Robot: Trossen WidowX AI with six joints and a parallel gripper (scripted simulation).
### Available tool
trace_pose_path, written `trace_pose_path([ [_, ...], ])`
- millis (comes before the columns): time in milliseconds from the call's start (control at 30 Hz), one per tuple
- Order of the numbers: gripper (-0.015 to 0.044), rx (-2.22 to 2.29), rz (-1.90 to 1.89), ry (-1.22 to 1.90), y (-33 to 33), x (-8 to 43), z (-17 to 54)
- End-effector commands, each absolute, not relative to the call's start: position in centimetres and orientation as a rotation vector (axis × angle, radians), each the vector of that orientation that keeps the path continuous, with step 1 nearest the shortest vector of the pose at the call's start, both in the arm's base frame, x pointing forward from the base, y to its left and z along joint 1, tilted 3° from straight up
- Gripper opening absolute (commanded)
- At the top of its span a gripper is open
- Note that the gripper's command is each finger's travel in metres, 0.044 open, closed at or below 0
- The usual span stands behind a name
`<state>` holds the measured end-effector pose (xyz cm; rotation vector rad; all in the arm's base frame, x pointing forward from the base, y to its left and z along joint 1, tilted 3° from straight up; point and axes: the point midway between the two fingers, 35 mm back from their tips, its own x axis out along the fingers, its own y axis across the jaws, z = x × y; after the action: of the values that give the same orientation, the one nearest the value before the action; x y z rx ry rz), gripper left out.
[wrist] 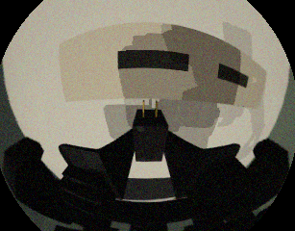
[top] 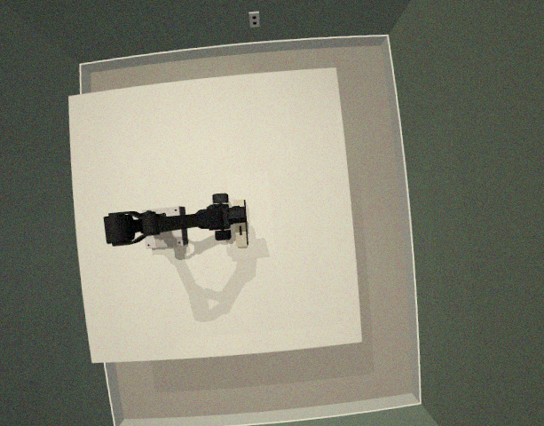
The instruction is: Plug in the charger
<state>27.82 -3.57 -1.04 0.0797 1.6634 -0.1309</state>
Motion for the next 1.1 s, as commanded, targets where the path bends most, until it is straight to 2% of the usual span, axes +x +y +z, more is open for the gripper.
trace_pose_path([
  [0,0.0000,0.079,-0.136,1.661,-3.65,28.00,-0.94],
  [1067,0.0000,0.079,-0.136,1.660,-3.70,28.41,-0.94],
])
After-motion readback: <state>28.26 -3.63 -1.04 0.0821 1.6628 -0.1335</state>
